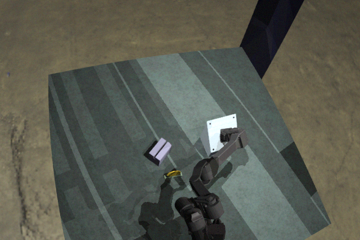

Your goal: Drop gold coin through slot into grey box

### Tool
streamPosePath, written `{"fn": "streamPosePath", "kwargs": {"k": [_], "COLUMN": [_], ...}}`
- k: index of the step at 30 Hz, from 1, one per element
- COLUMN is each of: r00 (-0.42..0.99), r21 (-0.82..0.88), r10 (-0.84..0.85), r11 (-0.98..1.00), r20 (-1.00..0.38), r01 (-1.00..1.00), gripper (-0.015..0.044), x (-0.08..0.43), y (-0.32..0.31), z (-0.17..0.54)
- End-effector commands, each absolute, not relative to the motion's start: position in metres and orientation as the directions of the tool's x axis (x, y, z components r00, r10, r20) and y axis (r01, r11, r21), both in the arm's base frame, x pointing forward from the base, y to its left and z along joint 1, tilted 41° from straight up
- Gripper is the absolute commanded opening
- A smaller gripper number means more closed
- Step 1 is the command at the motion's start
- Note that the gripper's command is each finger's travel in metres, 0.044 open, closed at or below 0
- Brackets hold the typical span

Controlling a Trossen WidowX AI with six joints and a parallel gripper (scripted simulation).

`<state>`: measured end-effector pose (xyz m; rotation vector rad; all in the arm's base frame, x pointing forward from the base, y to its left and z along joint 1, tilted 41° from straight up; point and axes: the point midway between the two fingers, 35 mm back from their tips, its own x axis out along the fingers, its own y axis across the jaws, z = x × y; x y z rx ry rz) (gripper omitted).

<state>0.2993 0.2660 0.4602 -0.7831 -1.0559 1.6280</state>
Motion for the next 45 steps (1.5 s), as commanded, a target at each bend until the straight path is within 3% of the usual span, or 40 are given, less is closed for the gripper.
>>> {"fn": "streamPosePath", "kwargs": {"k": [1, 9, 17, 26, 36, 45], "r00": [-0.285, -0.275, -0.312, -0.456, -0.598, -0.662], "r21": [-0.916, -0.998, -0.895, -0.549, -0.067, 0.382], "r10": [0.958, 0.959, 0.923, 0.774, 0.441, 0.047], "r11": [-0.113, 0.06, 0.322, 0.633, 0.838, 0.785], "r20": [0.002, 0.066, 0.225, 0.439, 0.669, 0.748], "r01": [-0.386, -0.029, 0.309, 0.546, 0.542, 0.488], "gripper": [0.0374, 0.0164, 0.0161, 0.0161, 0.0161, 0.0161], "x": [0.299, 0.245, 0.158, 0.051, -0.046, -0.093], "y": [0.267, 0.296, 0.293, 0.251, 0.147, 0.029], "z": [0.461, 0.514, 0.582, 0.649, 0.698, 0.706]}}
